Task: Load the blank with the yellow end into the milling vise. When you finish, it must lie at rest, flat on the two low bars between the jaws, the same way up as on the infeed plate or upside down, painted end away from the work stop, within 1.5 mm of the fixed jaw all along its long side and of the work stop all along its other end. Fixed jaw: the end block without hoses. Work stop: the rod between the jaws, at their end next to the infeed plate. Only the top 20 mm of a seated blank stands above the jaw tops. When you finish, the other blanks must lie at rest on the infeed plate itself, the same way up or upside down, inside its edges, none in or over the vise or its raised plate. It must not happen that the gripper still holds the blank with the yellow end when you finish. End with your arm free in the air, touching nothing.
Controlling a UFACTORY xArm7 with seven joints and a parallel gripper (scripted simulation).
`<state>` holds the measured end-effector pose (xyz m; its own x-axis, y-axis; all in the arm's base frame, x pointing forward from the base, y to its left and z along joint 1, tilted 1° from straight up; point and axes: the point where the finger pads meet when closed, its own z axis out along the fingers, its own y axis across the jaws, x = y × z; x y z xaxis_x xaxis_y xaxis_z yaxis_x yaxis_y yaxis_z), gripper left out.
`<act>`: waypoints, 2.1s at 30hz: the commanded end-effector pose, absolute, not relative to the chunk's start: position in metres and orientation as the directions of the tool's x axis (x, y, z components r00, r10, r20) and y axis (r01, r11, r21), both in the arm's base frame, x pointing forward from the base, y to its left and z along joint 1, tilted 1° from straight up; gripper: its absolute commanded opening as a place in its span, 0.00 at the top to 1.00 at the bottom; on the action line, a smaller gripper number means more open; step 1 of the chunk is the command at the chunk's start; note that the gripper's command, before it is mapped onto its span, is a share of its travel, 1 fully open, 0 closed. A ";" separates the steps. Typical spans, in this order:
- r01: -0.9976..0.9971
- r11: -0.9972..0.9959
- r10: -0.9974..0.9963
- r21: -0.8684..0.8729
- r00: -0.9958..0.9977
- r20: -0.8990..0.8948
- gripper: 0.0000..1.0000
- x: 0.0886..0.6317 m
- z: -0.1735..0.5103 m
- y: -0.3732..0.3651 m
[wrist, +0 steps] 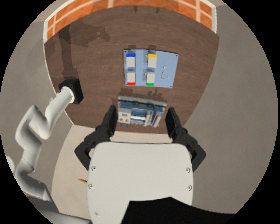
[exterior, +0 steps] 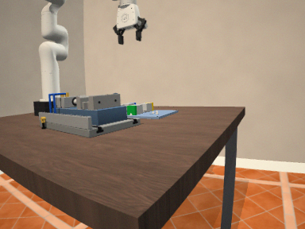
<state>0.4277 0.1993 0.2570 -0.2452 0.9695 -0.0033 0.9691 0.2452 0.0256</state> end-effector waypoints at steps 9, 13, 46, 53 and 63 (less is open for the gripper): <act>0.969 0.245 0.969 0.030 -0.245 -0.002 0.00 0.424 0.259 0.260; 0.969 0.245 0.969 0.030 -0.245 -0.002 0.00 0.424 0.259 0.260; 0.969 0.245 0.969 0.030 -0.245 -0.001 0.00 0.420 0.260 0.302; 0.969 0.245 0.970 0.030 -0.245 -0.001 0.00 0.421 0.260 0.301; 0.969 0.245 0.969 0.030 -0.245 -0.001 0.00 0.421 0.259 0.297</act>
<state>0.4199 0.2973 0.2573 -0.2449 0.9695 -0.0033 0.9692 0.2449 0.0256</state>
